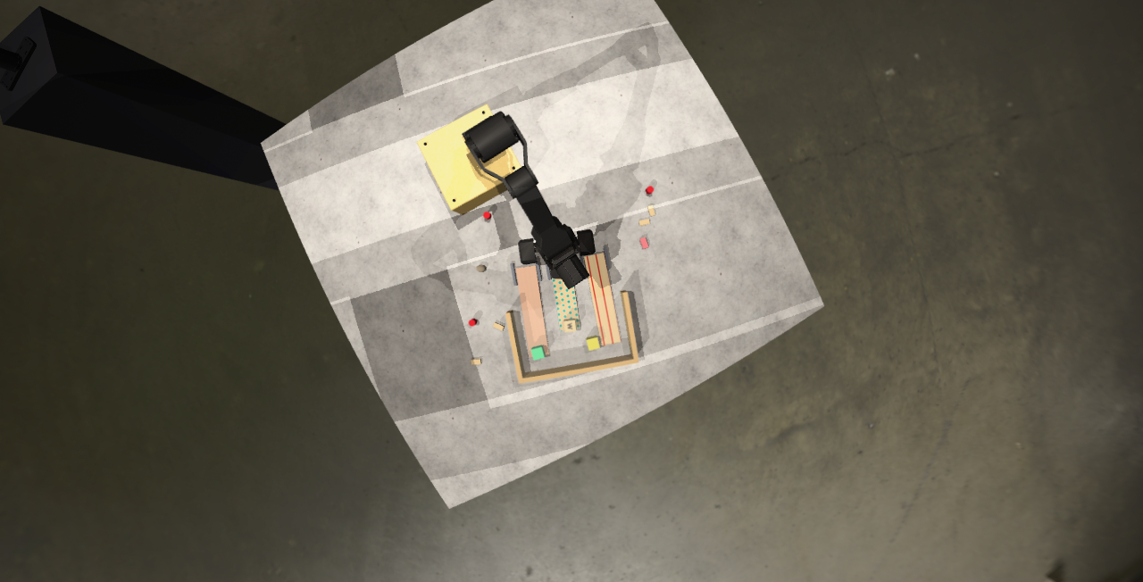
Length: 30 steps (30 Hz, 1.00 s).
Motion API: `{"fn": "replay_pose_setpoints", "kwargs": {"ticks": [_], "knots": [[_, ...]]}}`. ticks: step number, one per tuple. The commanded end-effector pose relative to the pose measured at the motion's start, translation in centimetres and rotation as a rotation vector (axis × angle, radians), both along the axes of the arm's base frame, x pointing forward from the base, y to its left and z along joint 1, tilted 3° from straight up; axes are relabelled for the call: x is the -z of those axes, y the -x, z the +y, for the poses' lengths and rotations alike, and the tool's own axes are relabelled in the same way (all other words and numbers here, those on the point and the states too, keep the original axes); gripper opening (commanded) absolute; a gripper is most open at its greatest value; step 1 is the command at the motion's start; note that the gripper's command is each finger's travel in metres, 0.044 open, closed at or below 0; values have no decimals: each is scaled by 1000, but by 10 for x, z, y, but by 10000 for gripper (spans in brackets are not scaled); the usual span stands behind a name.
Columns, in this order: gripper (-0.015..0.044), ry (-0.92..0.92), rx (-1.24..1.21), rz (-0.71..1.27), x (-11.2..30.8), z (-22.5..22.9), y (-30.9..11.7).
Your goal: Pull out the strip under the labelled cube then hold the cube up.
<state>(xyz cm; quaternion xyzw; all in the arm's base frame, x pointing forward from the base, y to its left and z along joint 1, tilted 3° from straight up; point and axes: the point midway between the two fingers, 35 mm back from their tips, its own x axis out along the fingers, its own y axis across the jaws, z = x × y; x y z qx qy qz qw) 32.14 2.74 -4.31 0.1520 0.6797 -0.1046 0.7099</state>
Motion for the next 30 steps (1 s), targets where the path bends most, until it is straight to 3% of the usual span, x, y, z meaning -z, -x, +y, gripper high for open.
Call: {"fn": "replay_pose_setpoints", "kwargs": {"ticks": [1,30], "knots": [[0,1,1,28,5,3,14],[0,0,1,31,6,17,54]]}}
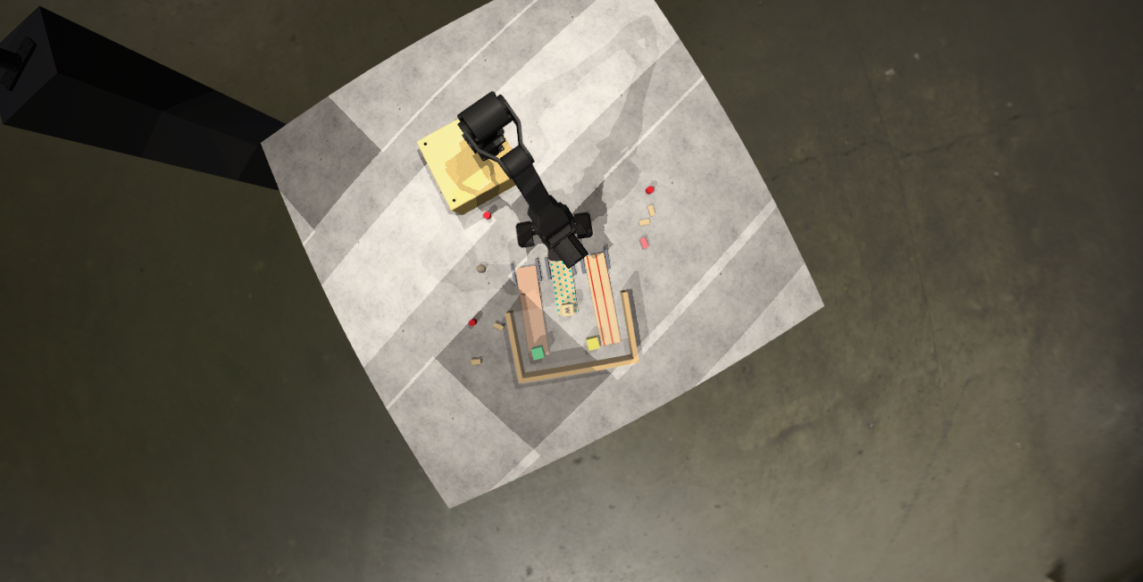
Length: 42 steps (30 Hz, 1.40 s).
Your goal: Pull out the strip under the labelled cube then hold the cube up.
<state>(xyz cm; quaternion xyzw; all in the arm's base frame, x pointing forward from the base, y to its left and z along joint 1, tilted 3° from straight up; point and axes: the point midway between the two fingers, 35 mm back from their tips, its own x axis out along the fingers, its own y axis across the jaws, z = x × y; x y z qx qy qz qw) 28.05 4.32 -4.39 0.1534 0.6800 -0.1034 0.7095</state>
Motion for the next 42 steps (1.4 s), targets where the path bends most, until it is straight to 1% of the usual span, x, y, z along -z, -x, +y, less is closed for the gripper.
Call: {"fn": "replay_pose_setpoints", "kwargs": {"ticks": [1,42], "knots": [[0,3,1,31,5,2,15],[0,2,1,35,6,22,72]]}}
